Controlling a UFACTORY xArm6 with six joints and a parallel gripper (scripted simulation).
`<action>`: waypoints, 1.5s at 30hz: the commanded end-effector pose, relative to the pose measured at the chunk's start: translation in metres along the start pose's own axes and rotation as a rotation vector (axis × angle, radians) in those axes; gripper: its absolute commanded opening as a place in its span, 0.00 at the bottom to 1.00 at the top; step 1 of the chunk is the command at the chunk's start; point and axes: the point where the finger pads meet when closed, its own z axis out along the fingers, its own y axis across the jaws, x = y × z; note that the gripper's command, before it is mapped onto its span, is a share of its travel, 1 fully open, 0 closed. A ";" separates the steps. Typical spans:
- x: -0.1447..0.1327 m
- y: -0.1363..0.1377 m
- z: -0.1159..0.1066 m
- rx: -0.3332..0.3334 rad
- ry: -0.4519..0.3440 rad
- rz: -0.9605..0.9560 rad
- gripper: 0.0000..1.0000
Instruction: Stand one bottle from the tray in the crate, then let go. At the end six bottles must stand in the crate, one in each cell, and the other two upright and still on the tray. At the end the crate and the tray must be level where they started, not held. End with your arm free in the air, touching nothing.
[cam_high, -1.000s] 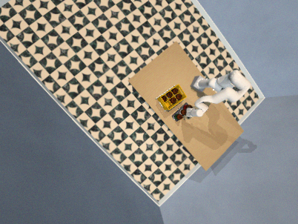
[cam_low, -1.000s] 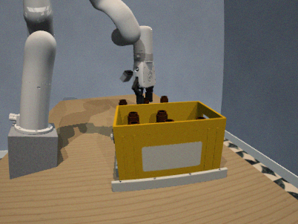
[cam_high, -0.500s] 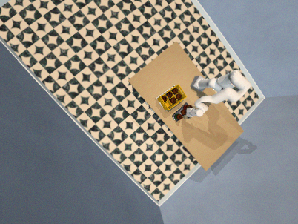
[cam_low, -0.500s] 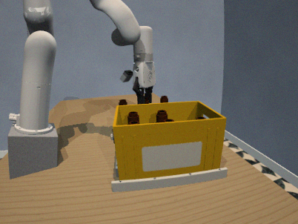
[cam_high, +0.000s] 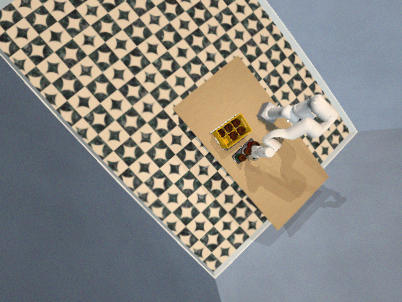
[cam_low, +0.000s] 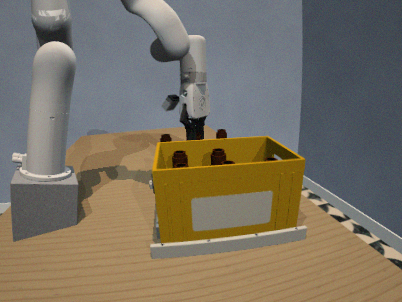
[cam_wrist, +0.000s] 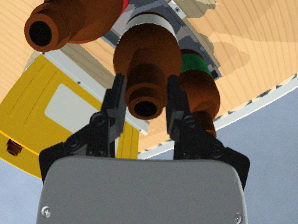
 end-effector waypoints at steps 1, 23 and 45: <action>-0.001 0.001 -0.001 -0.003 -0.002 0.000 0.00; -0.001 0.001 -0.001 -0.003 -0.002 0.000 0.00; 0.000 0.001 -0.005 -0.003 -0.002 0.000 0.00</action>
